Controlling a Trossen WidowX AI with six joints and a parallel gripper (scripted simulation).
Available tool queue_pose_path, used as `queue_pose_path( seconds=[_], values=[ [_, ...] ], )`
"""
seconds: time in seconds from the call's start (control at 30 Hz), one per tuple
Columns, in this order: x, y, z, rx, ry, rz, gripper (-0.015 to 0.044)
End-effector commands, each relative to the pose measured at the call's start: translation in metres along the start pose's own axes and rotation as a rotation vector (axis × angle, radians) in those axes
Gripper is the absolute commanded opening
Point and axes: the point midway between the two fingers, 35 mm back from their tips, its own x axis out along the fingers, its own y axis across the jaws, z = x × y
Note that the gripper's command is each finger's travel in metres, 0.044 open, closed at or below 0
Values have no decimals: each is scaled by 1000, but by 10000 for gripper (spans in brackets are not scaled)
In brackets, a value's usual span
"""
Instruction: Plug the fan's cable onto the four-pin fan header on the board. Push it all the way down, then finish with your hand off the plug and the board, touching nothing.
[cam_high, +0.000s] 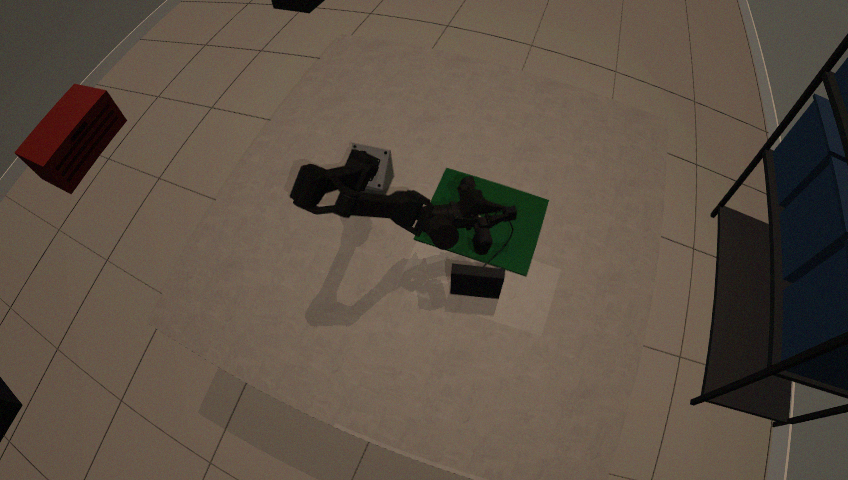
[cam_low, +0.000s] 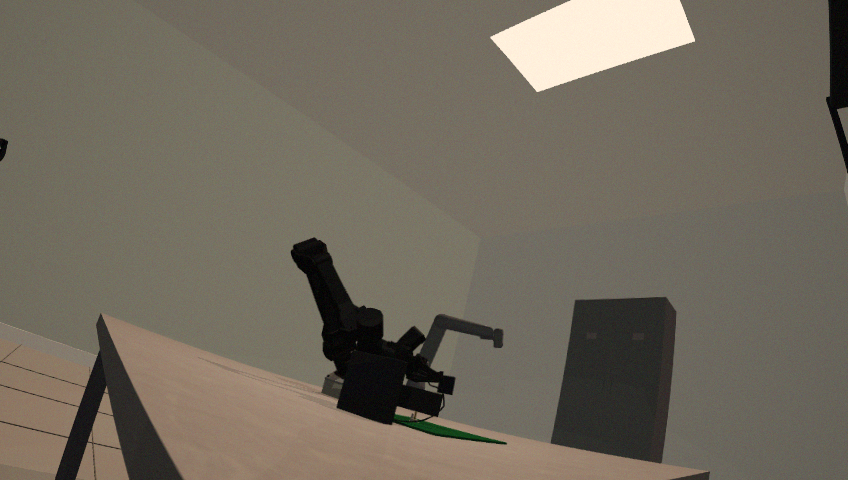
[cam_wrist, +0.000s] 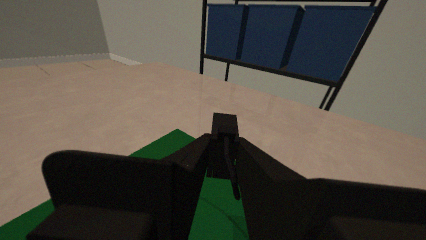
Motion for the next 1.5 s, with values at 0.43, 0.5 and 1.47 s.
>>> queue_pose_path(
  seconds=[0.43, 0.5, 1.47],
  values=[
    [-3, -2, -12, 0, 1, 1, 0],
    [-3, -2, -14, 0, 1, 1, 0],
    [-4, -3, -36, 0, 2, 1, 0]
  ],
)
